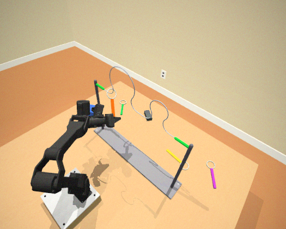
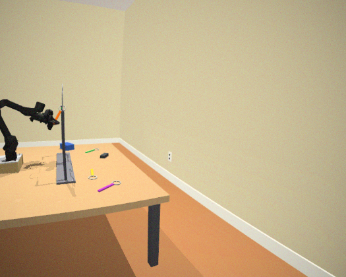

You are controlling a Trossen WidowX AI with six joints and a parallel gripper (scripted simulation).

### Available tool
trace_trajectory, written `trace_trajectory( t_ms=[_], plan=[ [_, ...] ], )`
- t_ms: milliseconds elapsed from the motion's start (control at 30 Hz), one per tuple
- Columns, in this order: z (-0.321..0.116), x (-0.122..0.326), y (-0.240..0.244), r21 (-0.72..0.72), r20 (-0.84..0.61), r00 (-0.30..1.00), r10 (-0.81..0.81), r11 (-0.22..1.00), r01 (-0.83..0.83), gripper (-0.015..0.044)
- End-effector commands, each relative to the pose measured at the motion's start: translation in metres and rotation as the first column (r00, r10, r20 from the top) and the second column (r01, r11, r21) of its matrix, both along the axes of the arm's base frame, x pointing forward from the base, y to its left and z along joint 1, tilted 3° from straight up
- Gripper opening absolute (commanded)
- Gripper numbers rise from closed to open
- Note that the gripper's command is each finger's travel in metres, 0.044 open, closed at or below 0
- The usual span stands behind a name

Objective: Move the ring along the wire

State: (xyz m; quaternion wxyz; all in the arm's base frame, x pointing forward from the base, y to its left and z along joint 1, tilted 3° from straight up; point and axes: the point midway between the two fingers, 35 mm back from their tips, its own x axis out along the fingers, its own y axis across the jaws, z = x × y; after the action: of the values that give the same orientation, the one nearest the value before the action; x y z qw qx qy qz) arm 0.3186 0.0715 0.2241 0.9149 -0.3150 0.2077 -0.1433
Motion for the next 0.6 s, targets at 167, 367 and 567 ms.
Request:
trace_trajectory(
  t_ms=[167,367,567],
  plan=[
    [-0.016,0.002,0.034,0.240,0.017,1.000,-0.011,0.971,0.006,-0.0150],
    [-0.023,0.002,0.053,0.360,0.022,1.000,-0.018,0.933,0.009,-0.0150],
    [-0.027,0.003,0.073,0.470,0.026,0.999,-0.026,0.883,0.011,-0.0150]
  ],
)
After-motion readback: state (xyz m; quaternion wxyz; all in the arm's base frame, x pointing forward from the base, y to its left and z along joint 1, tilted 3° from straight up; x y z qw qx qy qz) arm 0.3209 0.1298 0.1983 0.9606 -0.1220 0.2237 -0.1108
